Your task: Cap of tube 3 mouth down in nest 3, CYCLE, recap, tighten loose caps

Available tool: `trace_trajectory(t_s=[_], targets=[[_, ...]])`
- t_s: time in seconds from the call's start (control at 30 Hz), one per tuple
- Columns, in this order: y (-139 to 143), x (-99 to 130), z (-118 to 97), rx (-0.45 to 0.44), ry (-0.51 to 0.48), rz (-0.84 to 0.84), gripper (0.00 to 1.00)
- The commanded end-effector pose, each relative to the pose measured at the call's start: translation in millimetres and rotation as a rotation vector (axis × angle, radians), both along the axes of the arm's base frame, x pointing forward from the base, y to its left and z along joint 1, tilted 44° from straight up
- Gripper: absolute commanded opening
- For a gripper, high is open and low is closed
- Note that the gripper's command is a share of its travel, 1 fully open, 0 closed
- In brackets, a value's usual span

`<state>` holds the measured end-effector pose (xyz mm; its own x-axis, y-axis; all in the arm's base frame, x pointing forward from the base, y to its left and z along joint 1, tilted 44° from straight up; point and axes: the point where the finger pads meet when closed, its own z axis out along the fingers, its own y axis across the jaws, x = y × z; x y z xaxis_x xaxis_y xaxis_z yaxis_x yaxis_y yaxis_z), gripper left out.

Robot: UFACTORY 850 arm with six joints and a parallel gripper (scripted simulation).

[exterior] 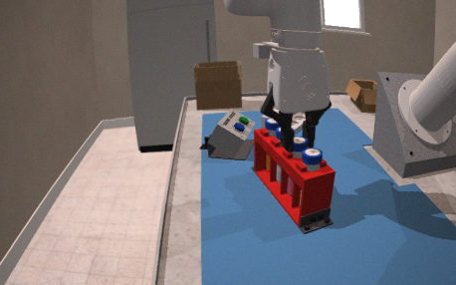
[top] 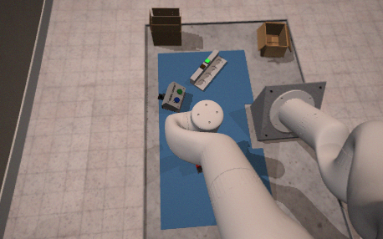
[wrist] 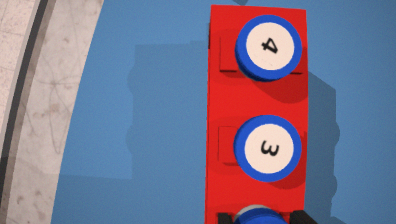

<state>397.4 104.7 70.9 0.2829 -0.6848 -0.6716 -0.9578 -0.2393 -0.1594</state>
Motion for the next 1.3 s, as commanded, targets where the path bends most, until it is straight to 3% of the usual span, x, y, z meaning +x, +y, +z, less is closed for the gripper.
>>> trace_trajectory(t_s=[0.0, 0.47, 0.5, 0.9, 1.27], targets=[[-0.3, 0.7, 0.3, -0.007, 0.069, -0.068, 0.00], [-0.3, 0.7, 0.2, -0.016, 0.185, -0.191, 0.00], [-0.3, 0.7, 0.3, -0.016, 0.185, -0.191, 0.46], [-0.3, 0.8, 0.3, -0.016, 0.185, -0.191, 0.46], [-18.9, 2.3, 19.8, -0.016, 0.185, -0.191, 0.46]])
